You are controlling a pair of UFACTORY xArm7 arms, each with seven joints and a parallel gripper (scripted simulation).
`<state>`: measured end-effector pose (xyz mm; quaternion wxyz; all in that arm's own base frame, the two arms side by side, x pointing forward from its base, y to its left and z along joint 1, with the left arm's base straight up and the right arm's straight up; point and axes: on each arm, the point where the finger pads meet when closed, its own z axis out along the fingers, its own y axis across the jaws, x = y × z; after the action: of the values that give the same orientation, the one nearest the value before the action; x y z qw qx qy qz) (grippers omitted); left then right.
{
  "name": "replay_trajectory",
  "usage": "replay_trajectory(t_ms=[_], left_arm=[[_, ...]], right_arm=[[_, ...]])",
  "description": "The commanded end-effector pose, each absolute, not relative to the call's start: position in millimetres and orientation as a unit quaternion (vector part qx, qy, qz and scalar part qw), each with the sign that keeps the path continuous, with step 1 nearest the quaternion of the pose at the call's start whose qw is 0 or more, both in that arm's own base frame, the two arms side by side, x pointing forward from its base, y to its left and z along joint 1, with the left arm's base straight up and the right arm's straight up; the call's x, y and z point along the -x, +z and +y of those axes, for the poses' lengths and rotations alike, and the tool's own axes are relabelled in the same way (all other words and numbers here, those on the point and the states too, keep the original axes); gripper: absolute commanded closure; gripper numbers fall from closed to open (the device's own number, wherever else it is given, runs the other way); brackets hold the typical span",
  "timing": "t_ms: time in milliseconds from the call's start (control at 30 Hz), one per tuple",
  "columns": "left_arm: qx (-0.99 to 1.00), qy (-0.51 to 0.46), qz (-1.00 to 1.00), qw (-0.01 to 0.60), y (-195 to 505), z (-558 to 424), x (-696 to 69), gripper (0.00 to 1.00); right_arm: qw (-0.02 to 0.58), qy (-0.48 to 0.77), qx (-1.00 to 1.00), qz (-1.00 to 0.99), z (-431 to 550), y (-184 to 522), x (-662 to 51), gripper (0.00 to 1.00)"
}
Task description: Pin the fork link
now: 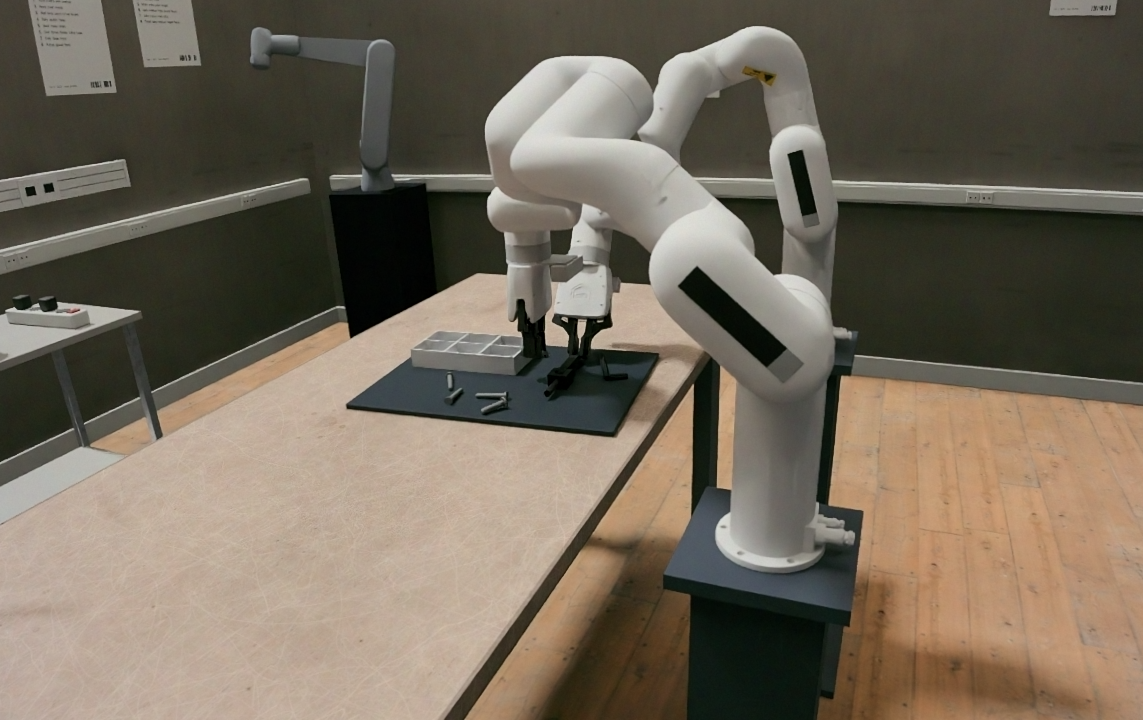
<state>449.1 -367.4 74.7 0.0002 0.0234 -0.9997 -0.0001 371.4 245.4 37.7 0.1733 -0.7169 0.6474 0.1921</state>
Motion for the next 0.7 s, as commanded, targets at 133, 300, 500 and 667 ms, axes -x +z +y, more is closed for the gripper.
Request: replay_trajectory(t_ms=[133, 300, 500, 667], left_arm=[[-0.023, 0.001, -1.000, -0.001, 76.6, -368.4, -449.8, 1.00], [-0.023, 0.001, -1.000, -0.001, 76.6, -368.4, -449.8, 1.00], [-0.023, 0.001, -1.000, 0.002, 76.4, -368.4, -449.9, 1.00], [-0.023, 0.001, -1.000, 0.008, 76.0, -368.4, -450.2, 1.00]], right_arm=[[0.175, 0.191, 0.717, 0.647, 245.9, 38.8, -372.5, 1.00], [0.175, 0.191, 0.717, 0.647, 245.9, 38.8, -372.5, 1.00], [0.175, 0.191, 0.717, 0.647, 245.9, 38.8, -372.5, 1.00], [0.175, 0.191, 0.717, 0.647, 245.9, 38.8, -372.5, 1.00]])
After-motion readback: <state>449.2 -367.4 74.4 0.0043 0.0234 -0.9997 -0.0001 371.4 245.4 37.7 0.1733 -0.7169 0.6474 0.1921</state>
